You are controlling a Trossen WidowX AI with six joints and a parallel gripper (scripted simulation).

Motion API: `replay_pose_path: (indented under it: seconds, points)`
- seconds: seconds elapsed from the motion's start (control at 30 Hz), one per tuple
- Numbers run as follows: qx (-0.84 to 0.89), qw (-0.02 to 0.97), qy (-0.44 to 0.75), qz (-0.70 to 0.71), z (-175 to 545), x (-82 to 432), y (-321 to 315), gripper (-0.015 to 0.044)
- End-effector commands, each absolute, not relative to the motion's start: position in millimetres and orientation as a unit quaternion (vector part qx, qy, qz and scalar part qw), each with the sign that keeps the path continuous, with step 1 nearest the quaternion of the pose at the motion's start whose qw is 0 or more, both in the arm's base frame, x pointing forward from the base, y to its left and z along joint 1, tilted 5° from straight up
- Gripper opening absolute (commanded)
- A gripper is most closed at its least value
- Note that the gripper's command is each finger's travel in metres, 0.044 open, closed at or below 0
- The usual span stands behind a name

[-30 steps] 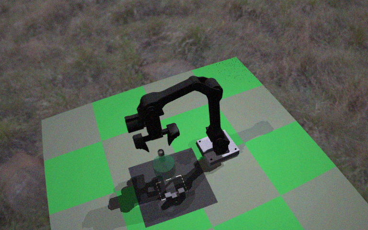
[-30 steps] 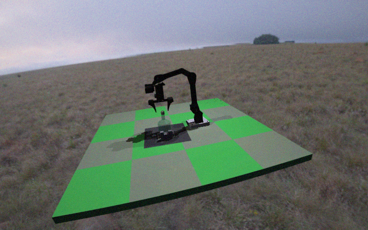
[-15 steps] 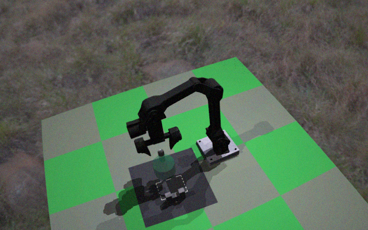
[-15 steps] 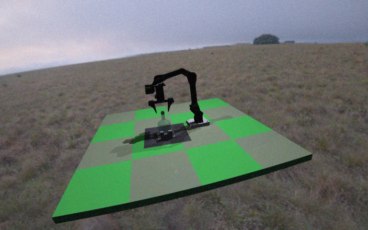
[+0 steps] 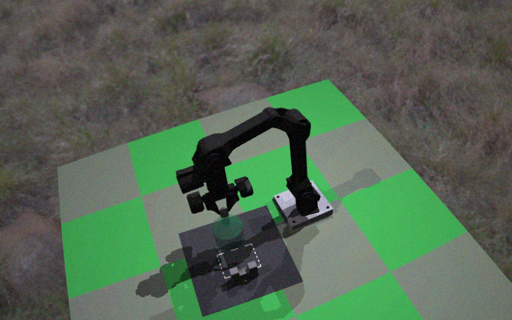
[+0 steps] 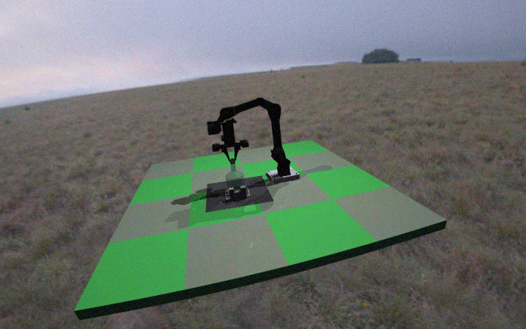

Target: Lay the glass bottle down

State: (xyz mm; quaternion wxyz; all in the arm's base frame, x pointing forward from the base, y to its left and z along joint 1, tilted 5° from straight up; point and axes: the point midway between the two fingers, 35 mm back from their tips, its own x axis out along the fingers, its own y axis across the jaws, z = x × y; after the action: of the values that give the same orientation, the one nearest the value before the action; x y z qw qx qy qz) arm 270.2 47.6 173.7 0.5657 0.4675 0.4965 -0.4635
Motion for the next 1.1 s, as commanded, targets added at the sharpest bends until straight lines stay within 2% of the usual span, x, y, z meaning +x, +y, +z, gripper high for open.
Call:
replay_pose_path:
  seconds: [0.0, 1.07]
  points:
    - [0.468, 0.566, 0.495, -0.466, 174, 270, 47, 0.0105]
    - [0.464, 0.569, 0.490, -0.470, 177, 268, 64, 0.0105]
